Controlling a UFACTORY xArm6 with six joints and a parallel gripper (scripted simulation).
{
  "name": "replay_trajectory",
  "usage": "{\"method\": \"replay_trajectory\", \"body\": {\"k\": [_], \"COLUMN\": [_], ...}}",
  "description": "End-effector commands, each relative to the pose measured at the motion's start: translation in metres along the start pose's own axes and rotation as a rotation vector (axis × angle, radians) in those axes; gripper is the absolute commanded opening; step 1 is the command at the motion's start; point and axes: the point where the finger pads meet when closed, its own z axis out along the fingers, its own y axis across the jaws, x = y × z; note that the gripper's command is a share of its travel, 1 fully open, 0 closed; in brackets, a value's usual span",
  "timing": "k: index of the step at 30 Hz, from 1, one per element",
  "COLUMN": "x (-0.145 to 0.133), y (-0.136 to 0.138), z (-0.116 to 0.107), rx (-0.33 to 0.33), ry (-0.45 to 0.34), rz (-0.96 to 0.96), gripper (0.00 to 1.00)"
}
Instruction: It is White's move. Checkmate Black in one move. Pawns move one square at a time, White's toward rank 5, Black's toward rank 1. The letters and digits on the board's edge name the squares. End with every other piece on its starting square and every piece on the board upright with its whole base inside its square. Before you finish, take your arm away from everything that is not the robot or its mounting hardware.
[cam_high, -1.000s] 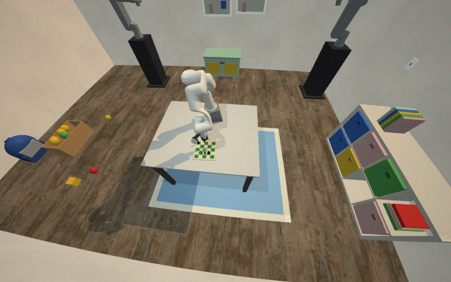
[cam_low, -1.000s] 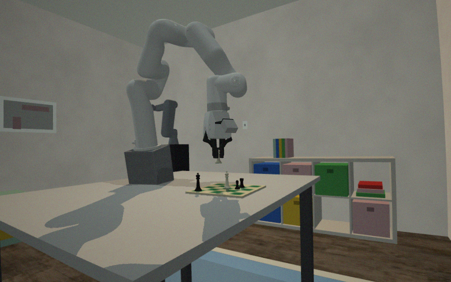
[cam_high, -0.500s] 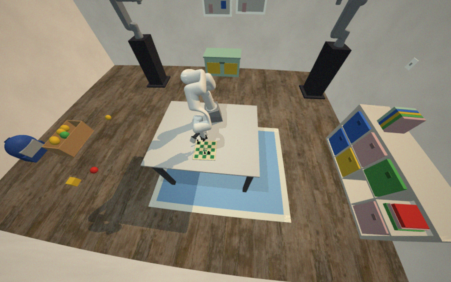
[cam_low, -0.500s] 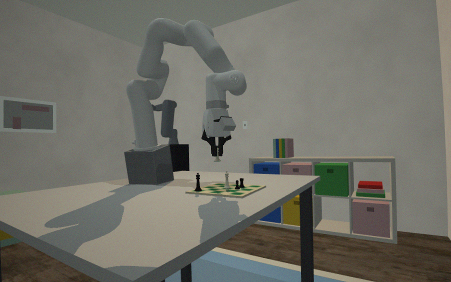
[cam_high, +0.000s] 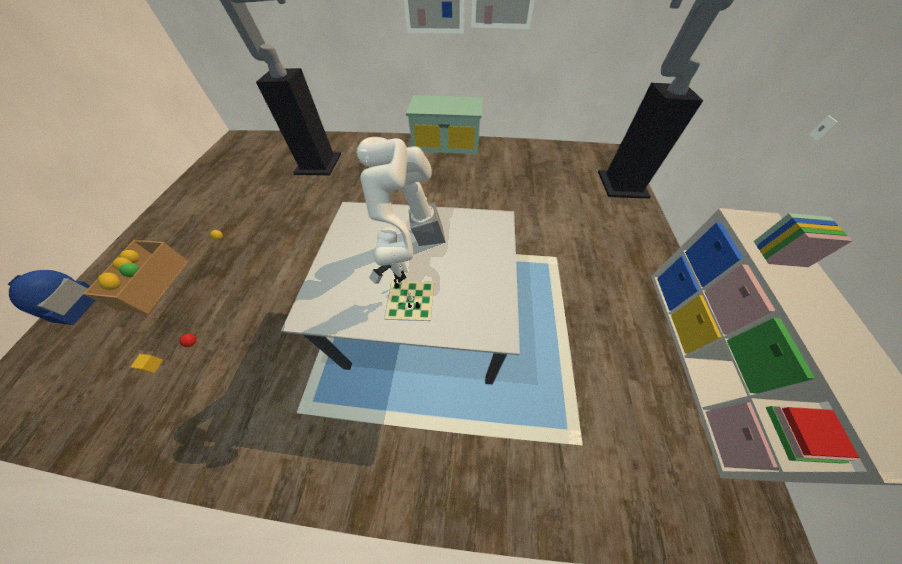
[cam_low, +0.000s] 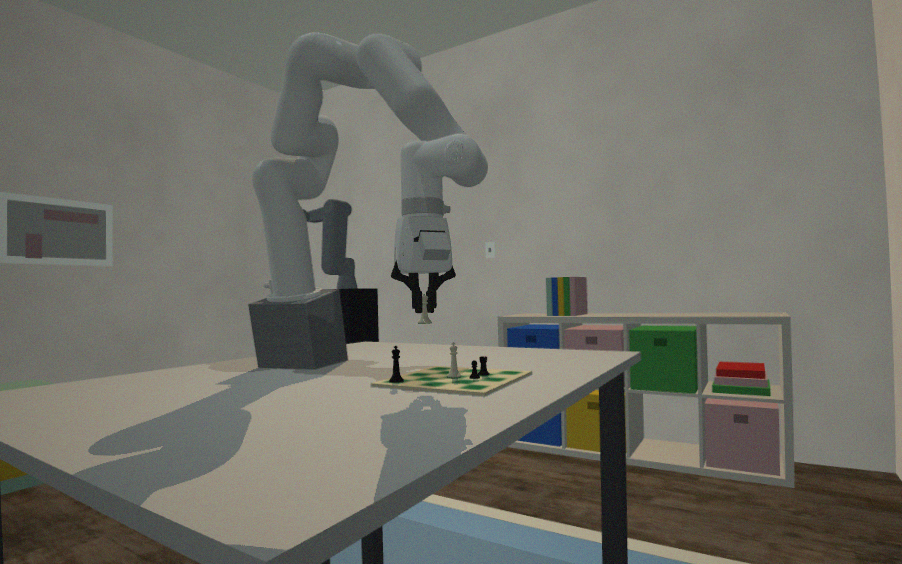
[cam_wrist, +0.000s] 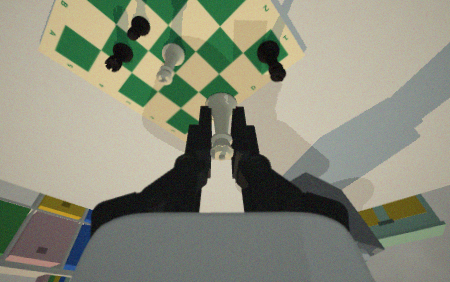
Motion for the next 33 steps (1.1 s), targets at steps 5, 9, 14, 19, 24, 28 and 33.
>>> {"method": "replay_trajectory", "body": {"k": [5, 9, 14, 19, 24, 28, 33], "x": [0.001, 0.001, 0.001, 0.002, 0.002, 0.002, 0.002], "y": [-0.001, -0.001, -0.001, -0.001, -0.001, -0.002, -0.002], "z": [-0.001, 0.005, 0.021, 0.044, 0.059, 0.076, 0.09], "rx": [0.002, 0.003, 0.003, 0.003, 0.003, 0.003, 0.003], "ry": [0.002, 0.002, 0.002, 0.002, 0.002, 0.002, 0.002], "rz": [0.001, 0.001, 0.001, 0.001, 0.001, 0.001, 0.001], "gripper": [0.0, 0.0, 0.0, 0.0, 0.0, 0.0, 0.0]}}
